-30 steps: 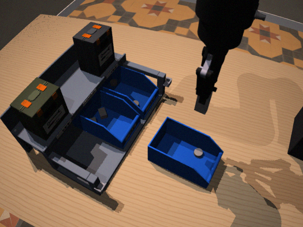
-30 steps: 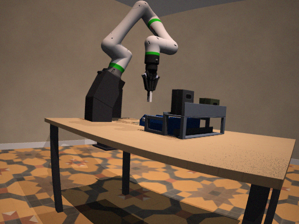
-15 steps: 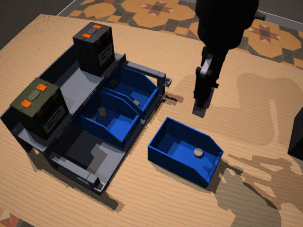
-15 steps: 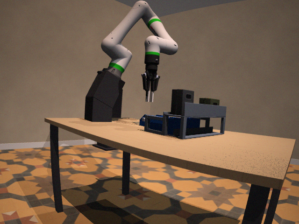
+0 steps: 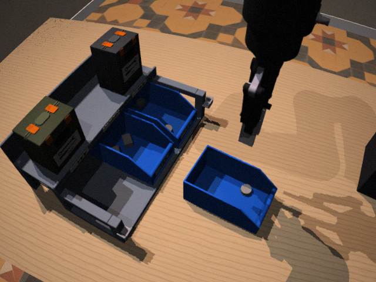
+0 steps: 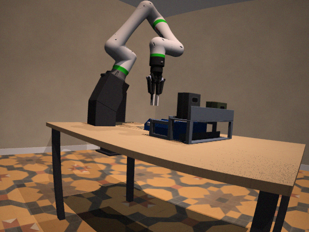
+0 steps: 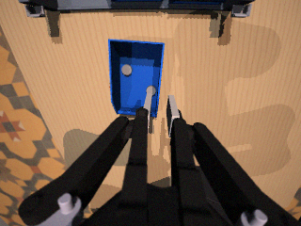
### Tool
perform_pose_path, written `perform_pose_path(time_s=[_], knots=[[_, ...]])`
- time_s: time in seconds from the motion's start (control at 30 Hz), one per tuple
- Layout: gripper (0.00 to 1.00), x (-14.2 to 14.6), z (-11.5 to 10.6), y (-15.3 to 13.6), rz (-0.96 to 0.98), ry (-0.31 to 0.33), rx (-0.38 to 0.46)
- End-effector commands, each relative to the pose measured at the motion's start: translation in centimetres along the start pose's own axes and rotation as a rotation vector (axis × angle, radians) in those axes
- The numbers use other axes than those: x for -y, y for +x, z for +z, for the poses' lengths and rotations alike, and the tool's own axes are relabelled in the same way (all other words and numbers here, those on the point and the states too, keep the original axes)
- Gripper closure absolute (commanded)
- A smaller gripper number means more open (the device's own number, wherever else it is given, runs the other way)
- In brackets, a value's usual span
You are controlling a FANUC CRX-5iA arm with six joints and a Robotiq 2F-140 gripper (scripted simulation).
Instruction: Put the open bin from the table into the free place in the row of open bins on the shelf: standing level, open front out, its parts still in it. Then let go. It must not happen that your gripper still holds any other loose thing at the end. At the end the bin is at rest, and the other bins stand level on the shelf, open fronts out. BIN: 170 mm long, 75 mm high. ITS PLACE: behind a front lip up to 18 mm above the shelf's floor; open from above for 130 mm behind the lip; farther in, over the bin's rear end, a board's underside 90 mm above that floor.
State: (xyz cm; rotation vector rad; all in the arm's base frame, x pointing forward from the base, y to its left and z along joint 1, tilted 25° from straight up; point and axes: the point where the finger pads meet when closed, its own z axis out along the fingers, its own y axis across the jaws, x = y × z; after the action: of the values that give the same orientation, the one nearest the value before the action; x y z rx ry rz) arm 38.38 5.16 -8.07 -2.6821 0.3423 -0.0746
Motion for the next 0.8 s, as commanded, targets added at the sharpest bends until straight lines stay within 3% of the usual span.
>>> perform_pose_path(time_s=[0.0,0.77], knots=[[0.85,-0.01,-0.01,0.02,0.0,0.0,0.0],[0.85,-0.01,0.32,0.02,0.0,0.0,0.0]])
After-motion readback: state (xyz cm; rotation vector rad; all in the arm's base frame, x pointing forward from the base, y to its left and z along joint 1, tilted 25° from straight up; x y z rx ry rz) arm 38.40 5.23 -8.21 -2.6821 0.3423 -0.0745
